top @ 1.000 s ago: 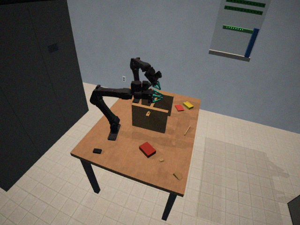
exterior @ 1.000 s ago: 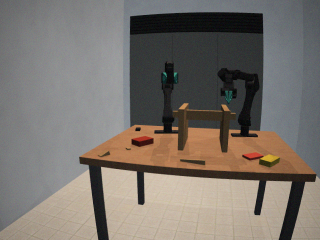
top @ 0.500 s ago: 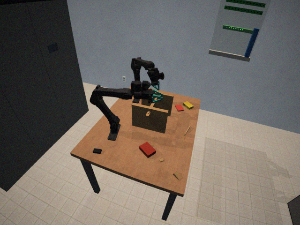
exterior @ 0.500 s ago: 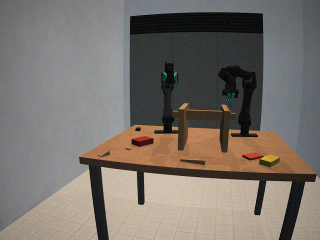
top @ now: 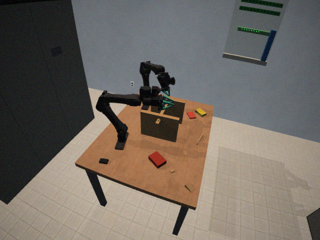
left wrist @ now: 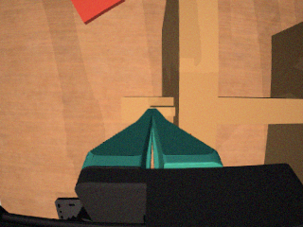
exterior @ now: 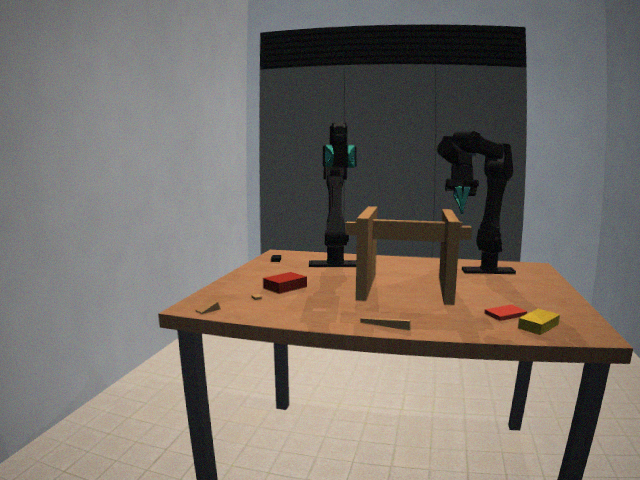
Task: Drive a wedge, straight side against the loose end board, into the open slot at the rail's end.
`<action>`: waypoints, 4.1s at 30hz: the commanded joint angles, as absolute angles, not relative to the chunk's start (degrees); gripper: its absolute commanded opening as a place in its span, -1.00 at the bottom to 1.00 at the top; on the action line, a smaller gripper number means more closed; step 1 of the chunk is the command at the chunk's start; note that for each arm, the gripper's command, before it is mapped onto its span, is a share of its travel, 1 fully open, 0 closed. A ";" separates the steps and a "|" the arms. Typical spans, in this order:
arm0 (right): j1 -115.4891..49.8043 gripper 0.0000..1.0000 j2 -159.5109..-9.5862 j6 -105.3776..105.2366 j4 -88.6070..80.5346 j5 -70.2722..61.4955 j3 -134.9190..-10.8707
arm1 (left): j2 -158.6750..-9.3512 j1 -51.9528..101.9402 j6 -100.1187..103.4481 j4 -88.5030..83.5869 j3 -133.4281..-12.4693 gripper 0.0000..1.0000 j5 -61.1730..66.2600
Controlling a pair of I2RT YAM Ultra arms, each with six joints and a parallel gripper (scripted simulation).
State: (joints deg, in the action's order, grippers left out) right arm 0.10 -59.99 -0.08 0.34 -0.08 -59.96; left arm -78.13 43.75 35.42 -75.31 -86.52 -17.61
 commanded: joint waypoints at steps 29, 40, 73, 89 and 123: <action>-0.04 -0.10 -59.67 0.17 0.83 0.29 -62.13 | -75.29 44.47 35.69 -70.15 -81.36 -1.00 -18.37; -0.04 -0.10 -59.67 0.17 0.83 0.29 -62.13 | -74.47 44.01 35.69 -68.79 -78.37 -1.00 -18.39; -0.04 -0.10 -59.67 0.17 0.83 0.29 -62.13 | -79.25 43.61 35.71 -77.94 -75.63 -1.00 -13.74; -0.04 -0.10 -59.67 0.17 0.83 0.29 -62.13 | -78.13 43.81 35.74 -77.21 -72.90 -1.00 -13.74; -0.04 -0.10 -59.67 0.17 0.83 0.29 -62.13 | -73.50 46.10 37.45 -74.25 -84.12 -1.00 -19.05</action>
State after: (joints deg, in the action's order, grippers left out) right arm 0.10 -59.99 -0.08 0.34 -0.08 -59.96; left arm -75.57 45.54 36.67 -72.55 -81.54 -17.98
